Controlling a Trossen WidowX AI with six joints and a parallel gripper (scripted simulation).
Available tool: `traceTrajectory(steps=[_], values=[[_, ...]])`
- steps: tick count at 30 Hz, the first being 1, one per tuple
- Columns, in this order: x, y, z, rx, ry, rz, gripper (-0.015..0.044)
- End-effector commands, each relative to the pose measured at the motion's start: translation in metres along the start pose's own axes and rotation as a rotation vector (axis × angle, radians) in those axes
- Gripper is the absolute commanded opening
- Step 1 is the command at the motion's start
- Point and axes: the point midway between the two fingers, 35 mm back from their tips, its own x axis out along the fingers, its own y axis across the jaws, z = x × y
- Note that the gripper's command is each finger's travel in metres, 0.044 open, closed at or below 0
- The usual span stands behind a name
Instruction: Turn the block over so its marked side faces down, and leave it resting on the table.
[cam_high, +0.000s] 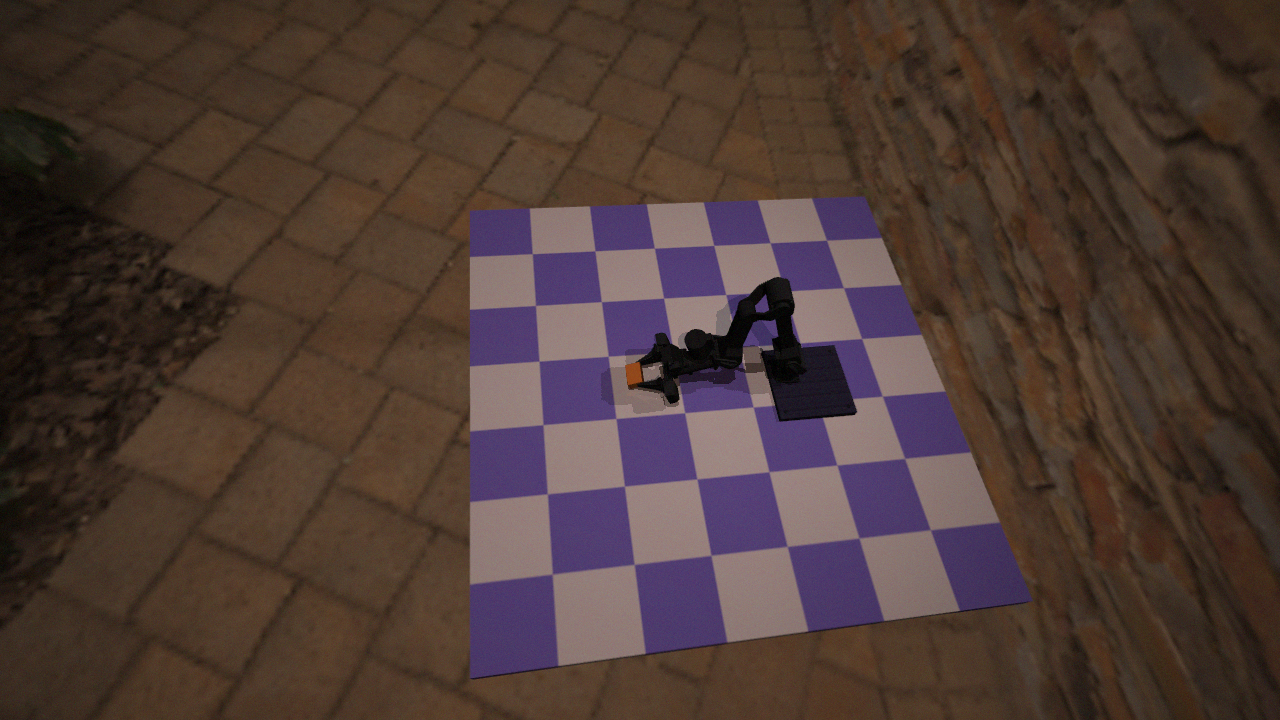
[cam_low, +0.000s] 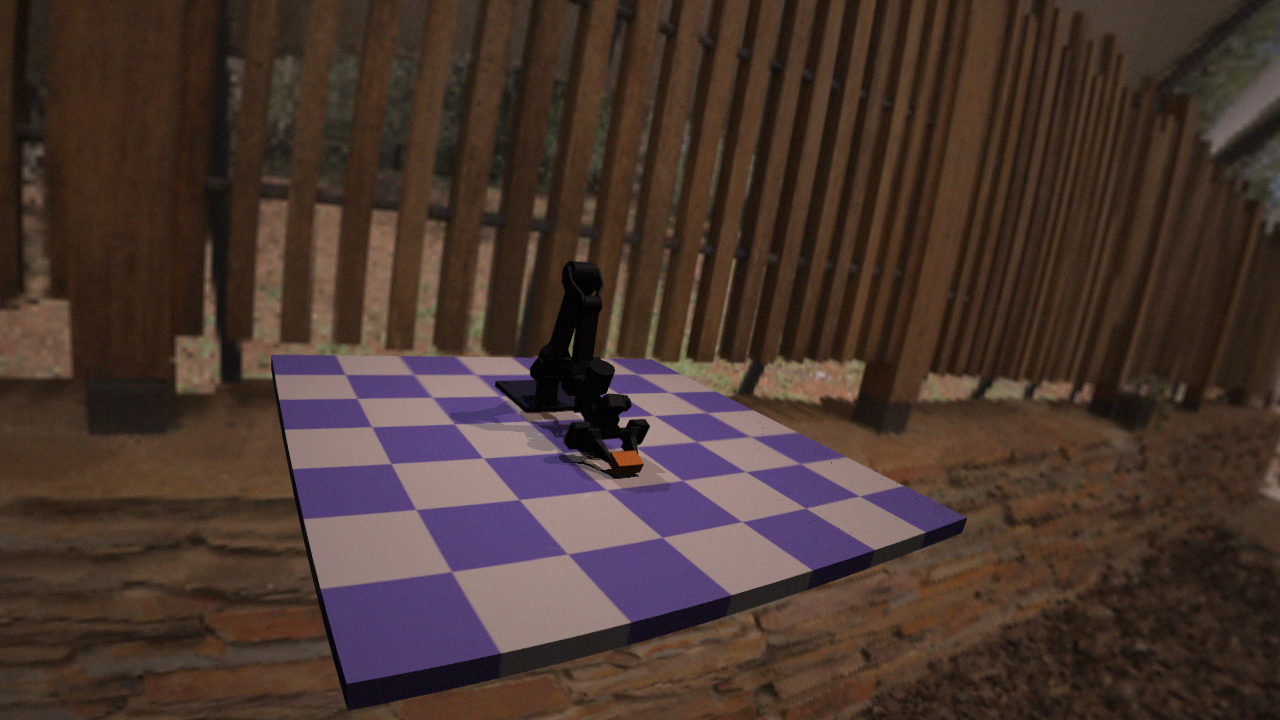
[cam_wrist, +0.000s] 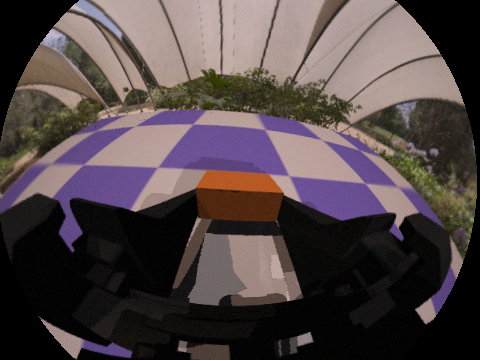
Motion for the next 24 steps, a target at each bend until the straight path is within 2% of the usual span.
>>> traceTrajectory(steps=[1,6,22,24], values=[[-0.0004,0.0009,0.0016,0.003,-0.009,0.007,0.0000],[-0.0004,0.0009,0.0016,0.003,-0.009,0.007,0.0000],[-0.0004,0.0009,0.0016,0.003,-0.009,0.007,0.0420],[-0.0004,0.0009,0.0016,0.003,-0.009,0.007,0.0440]])
